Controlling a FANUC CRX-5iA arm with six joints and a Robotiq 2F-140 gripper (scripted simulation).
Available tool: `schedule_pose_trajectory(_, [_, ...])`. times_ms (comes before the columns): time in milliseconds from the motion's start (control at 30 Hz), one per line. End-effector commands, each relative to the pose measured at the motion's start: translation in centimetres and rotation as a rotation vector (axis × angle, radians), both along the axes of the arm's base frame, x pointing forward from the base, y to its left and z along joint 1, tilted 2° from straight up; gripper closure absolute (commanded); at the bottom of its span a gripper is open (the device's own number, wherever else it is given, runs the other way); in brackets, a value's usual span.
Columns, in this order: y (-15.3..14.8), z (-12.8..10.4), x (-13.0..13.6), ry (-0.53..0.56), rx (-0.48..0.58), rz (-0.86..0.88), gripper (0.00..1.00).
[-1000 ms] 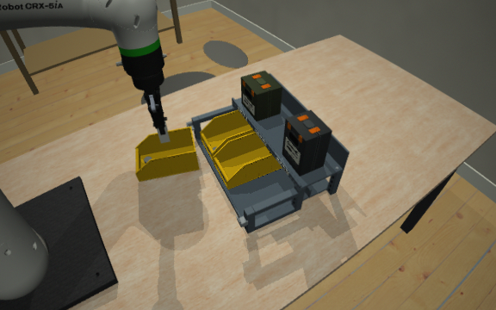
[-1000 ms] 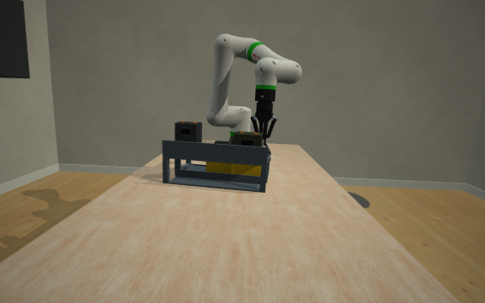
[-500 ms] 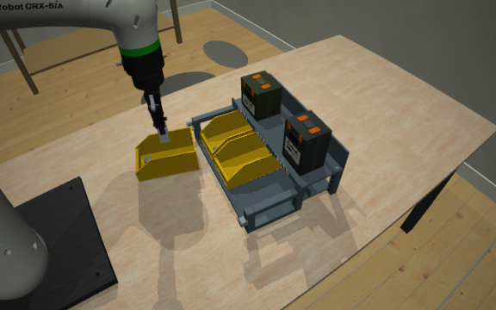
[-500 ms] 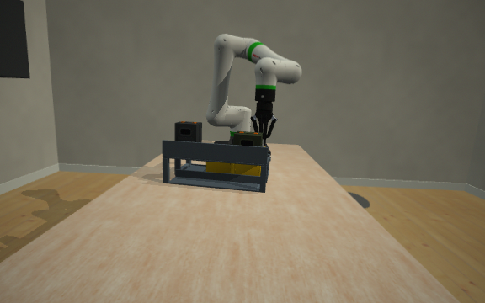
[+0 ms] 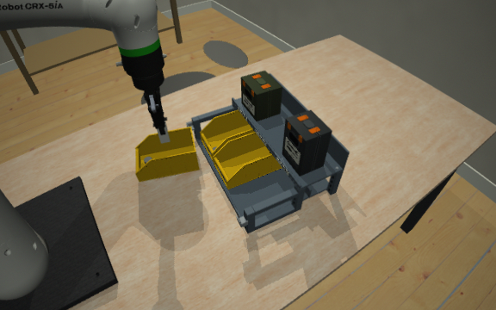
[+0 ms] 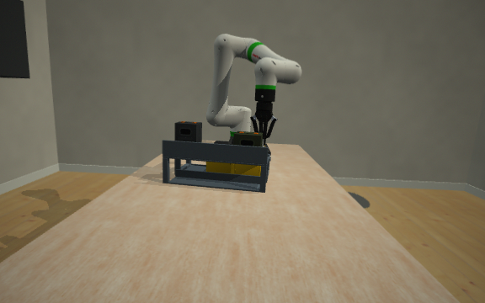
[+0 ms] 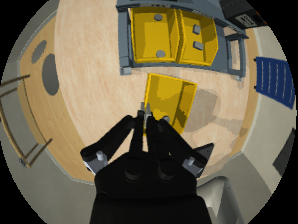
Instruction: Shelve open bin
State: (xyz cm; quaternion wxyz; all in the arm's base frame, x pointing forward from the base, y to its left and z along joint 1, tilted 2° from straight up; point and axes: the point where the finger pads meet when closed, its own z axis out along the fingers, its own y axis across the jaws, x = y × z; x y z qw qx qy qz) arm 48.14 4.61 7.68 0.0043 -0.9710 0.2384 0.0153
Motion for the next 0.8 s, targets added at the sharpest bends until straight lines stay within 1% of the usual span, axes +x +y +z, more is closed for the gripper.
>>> schedule_pose_trajectory(0, [0.0,0.0,0.0,0.000,0.000,0.000,1.00])
schedule_pose_trajectory(567, [-1.5,0.0,-0.7,-0.001,0.000,0.016,1.00])
schedule_pose_trajectory(767, [-2.7,0.0,-1.3,-0.001,0.001,0.029,1.00])
